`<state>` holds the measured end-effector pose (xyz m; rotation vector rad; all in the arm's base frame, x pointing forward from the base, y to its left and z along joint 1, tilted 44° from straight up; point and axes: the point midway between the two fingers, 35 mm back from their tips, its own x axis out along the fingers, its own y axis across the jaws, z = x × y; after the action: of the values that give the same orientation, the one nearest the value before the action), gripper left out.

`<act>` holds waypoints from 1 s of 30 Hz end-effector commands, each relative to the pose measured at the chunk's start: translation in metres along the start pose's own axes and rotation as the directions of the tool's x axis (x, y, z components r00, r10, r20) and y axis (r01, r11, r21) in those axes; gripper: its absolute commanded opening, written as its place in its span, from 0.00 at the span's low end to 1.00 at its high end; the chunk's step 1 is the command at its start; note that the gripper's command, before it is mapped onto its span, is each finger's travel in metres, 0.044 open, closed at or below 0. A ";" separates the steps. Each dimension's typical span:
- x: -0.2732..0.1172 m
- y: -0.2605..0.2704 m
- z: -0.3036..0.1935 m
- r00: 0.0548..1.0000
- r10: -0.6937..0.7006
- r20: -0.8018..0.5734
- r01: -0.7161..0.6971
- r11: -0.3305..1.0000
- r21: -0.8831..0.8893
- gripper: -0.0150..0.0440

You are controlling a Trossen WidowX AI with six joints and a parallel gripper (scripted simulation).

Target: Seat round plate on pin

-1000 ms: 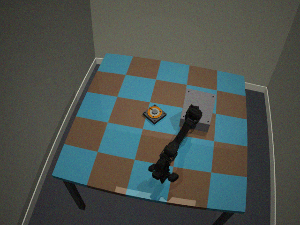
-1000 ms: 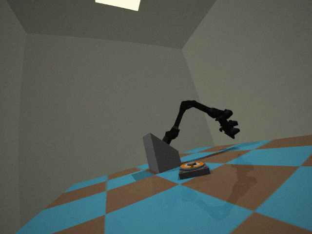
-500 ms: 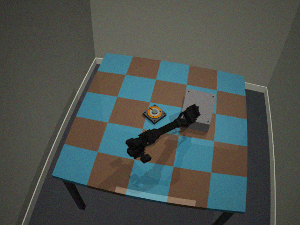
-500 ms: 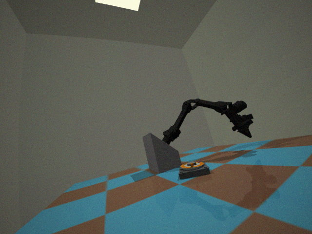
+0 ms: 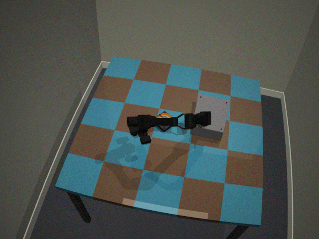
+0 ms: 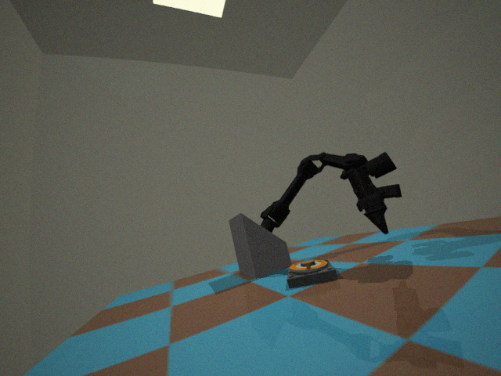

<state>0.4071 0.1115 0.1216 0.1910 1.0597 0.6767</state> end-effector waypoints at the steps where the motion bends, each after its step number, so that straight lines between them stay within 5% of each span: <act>1: 0.000 -0.058 -0.042 0.997 0.006 -0.079 0.006 0.990 0.142 0.25; 14: -0.023 -0.156 -0.163 0.981 0.142 -0.132 -0.055 0.857 0.512 0.25; 30: 0.024 -0.151 -0.173 0.981 0.147 -0.130 -0.059 0.854 0.517 0.25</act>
<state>0.3335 -0.0302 -0.0390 0.6486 1.3773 0.5000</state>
